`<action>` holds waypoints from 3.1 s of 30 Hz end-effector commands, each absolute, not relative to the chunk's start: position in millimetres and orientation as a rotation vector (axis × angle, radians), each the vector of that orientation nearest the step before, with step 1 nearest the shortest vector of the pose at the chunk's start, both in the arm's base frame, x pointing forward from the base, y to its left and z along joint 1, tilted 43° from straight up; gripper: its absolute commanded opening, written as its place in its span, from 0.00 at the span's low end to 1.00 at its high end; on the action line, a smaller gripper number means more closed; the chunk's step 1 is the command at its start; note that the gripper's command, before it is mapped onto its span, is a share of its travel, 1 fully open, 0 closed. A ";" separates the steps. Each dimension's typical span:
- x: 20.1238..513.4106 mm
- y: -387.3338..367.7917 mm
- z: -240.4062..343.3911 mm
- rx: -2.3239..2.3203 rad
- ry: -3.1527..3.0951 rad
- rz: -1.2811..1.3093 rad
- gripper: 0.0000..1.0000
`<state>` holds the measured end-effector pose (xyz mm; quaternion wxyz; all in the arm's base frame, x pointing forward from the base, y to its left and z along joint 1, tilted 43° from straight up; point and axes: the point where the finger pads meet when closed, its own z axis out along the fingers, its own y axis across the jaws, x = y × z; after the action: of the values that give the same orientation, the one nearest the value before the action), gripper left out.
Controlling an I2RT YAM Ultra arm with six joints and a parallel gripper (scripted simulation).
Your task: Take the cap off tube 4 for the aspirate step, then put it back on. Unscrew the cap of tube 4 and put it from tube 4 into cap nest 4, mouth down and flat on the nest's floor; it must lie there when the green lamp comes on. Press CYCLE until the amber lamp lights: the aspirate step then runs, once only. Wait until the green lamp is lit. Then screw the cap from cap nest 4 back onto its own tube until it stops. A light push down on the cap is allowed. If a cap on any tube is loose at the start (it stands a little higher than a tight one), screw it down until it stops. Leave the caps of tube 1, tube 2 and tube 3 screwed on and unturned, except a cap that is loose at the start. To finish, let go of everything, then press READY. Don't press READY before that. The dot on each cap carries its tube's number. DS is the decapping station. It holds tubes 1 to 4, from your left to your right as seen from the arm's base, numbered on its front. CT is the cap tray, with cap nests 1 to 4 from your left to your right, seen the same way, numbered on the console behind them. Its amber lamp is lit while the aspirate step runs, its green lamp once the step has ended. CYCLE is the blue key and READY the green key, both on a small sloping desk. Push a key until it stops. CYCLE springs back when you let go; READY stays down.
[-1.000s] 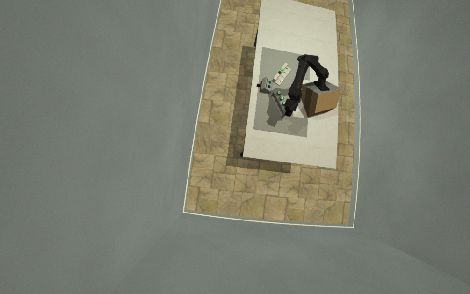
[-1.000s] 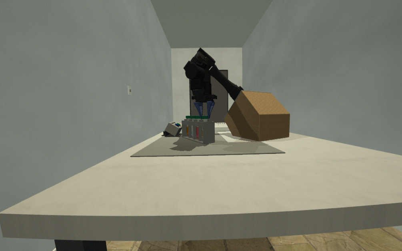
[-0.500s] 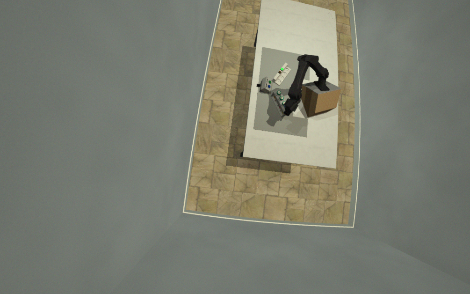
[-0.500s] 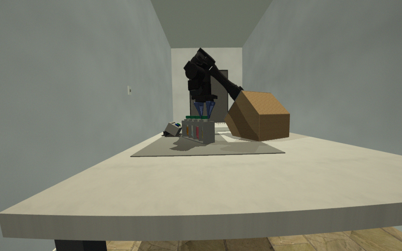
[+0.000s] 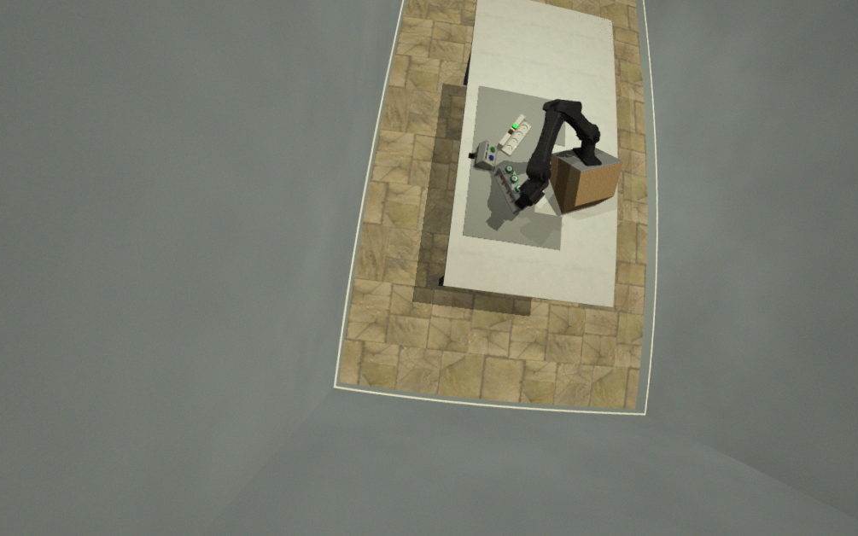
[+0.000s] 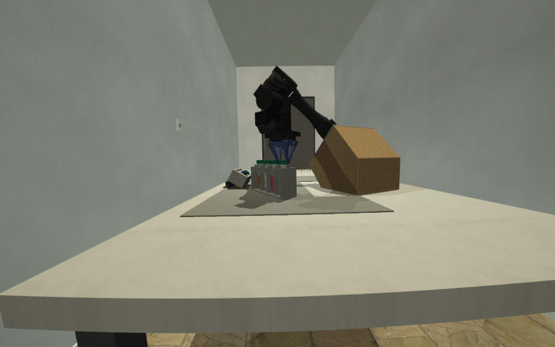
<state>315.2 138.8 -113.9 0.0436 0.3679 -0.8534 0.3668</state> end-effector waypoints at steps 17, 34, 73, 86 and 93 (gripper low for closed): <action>325.9 158.3 -106.6 0.906 -2.838 1.141 0.00; 325.9 158.3 -106.6 0.906 -2.838 1.141 0.00; 308.6 162.5 -67.1 1.008 -2.696 1.147 0.49; 328.1 148.2 -46.4 1.364 -2.463 1.089 0.49; 323.6 141.3 -44.5 1.364 -2.461 1.091 0.49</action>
<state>326.1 134.1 -47.3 0.0707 0.4348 -0.8220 0.3610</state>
